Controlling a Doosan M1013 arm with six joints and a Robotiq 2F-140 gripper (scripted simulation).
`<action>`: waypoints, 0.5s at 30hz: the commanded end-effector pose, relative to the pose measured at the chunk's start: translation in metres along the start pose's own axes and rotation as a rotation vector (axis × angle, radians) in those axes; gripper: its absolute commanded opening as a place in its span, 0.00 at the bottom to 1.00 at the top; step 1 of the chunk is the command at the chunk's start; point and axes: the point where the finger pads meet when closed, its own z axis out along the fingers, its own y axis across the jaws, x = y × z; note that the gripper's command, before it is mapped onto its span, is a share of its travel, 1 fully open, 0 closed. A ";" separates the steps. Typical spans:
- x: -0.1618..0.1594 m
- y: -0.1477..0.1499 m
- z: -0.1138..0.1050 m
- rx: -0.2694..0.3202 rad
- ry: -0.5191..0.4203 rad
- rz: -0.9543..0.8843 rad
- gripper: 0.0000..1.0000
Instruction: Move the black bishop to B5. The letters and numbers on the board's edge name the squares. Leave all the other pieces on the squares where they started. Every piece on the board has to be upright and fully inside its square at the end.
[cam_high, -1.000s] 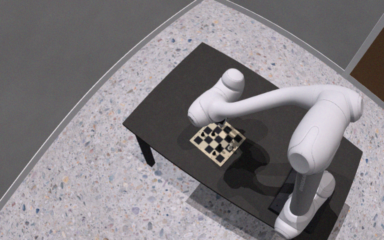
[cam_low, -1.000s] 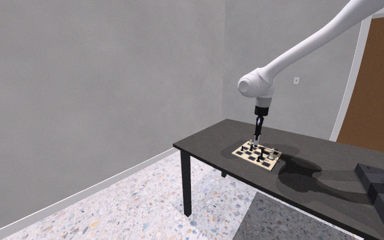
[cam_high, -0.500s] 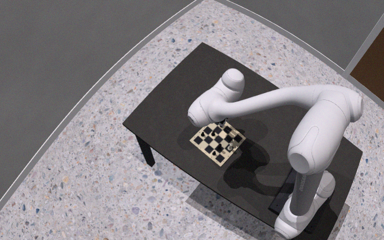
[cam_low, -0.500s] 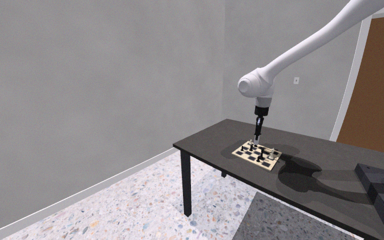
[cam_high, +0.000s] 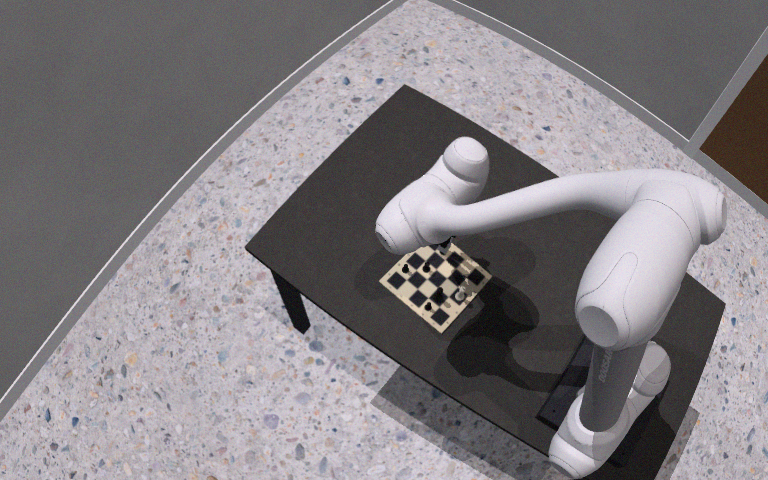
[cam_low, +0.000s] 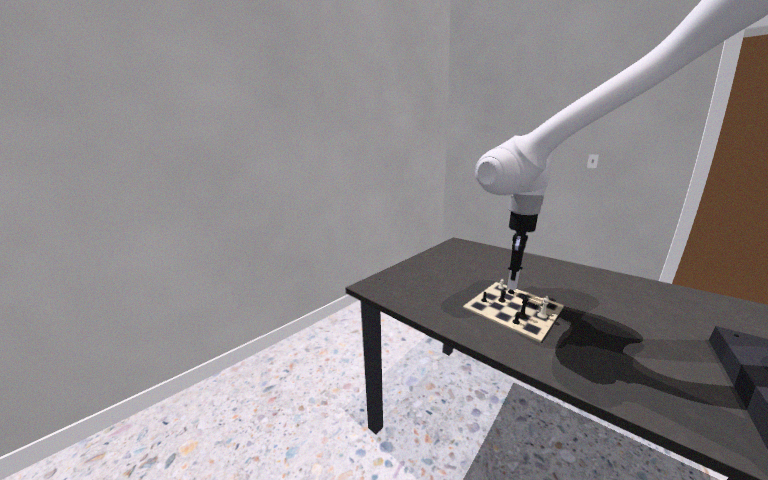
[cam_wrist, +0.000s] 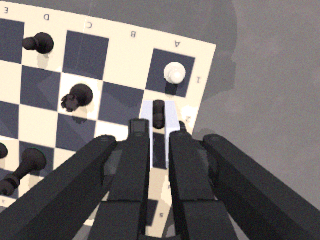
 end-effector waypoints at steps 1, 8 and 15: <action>-0.003 -0.001 0.003 -0.002 -0.005 0.000 0.00; -0.003 -0.001 -0.011 -0.002 -0.005 0.000 0.00; -0.003 -0.001 -0.044 -0.002 -0.005 0.000 0.00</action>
